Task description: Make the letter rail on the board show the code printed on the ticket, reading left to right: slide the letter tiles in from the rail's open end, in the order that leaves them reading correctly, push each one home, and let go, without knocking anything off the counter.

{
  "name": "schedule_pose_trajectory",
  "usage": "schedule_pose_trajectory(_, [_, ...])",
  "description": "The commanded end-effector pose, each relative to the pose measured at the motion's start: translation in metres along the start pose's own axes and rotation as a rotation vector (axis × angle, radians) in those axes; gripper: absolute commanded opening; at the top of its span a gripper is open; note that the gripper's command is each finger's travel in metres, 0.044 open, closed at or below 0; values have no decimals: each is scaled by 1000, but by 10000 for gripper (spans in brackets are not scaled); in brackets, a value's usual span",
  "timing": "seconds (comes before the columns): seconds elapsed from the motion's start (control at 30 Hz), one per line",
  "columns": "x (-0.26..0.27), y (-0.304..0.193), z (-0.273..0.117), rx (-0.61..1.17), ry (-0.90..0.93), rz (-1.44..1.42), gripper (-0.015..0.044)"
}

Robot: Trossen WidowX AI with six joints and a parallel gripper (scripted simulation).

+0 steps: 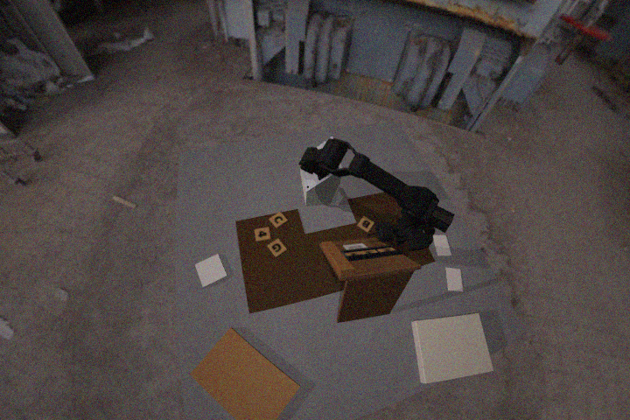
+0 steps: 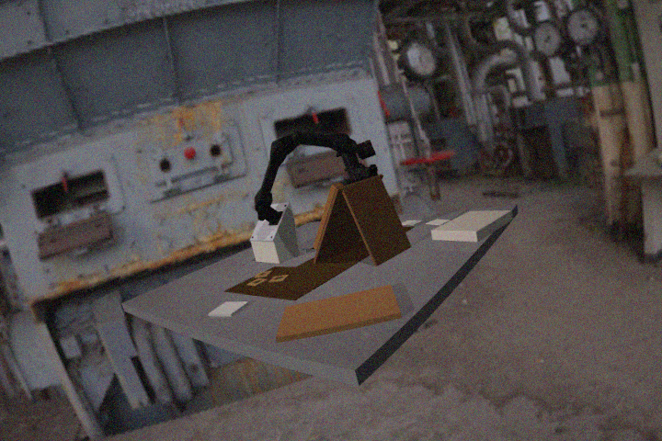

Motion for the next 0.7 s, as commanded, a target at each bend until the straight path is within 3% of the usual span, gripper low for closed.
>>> schedule_pose_trajectory(0.0, [1, 1, 3, -3, -2, -8, 0])
schedule_pose_trajectory(0.67, [2, 7, 11, -4, -3, -7, 0])
Point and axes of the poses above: the point midway between the two fingers, 35 mm back from their tips, its own z axis out along the fingers, its own x axis across the jaws, y = z × x, the point moved 1 cm from there along -z, back along the fingers, and after that the axes turned 14 degrees about z, right-handed, at the moved point
